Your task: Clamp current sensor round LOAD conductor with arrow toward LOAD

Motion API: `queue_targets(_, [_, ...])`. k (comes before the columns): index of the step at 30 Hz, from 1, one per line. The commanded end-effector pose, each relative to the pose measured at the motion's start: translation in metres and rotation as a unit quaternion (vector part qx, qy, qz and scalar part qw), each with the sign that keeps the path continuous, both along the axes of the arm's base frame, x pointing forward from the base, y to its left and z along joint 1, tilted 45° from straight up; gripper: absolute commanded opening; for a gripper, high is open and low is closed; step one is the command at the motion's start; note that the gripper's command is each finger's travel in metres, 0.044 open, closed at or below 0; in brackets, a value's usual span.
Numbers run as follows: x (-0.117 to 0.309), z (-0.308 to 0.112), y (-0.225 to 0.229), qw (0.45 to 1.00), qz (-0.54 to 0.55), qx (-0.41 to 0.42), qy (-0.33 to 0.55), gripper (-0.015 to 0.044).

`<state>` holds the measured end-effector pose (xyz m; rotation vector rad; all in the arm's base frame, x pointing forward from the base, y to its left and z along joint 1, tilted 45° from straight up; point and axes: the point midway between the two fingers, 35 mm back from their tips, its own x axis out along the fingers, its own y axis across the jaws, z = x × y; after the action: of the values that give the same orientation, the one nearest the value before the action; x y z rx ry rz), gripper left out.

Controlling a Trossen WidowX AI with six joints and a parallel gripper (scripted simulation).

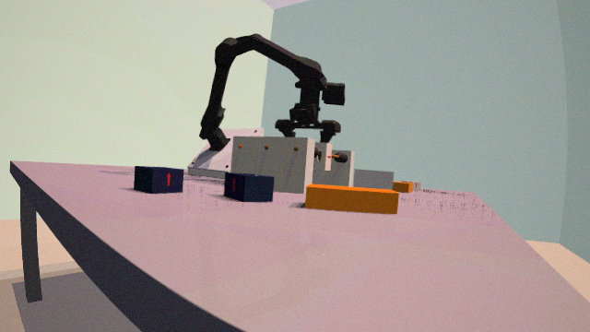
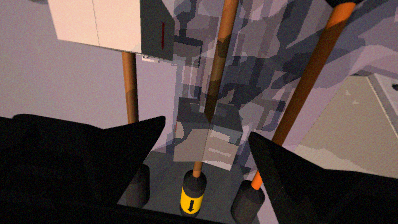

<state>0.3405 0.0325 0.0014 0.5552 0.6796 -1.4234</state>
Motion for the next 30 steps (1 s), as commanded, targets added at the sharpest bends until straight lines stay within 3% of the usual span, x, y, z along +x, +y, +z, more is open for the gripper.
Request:
queue_targets(1, [0.001, -0.004, -0.002, 1.000, 0.006, -0.001, -0.001, 0.0440])
queue_targets(22, [0.002, -0.024, -0.023, 1.000, 0.006, -0.002, -0.001, 0.0440])
queue_targets(24, [0.002, -0.021, -0.020, 1.000, 0.003, 0.000, -0.004, 0.0388])
queue_targets(30, [0.002, -0.021, -0.020, 1.000, 0.003, 0.000, -0.004, 0.0347])
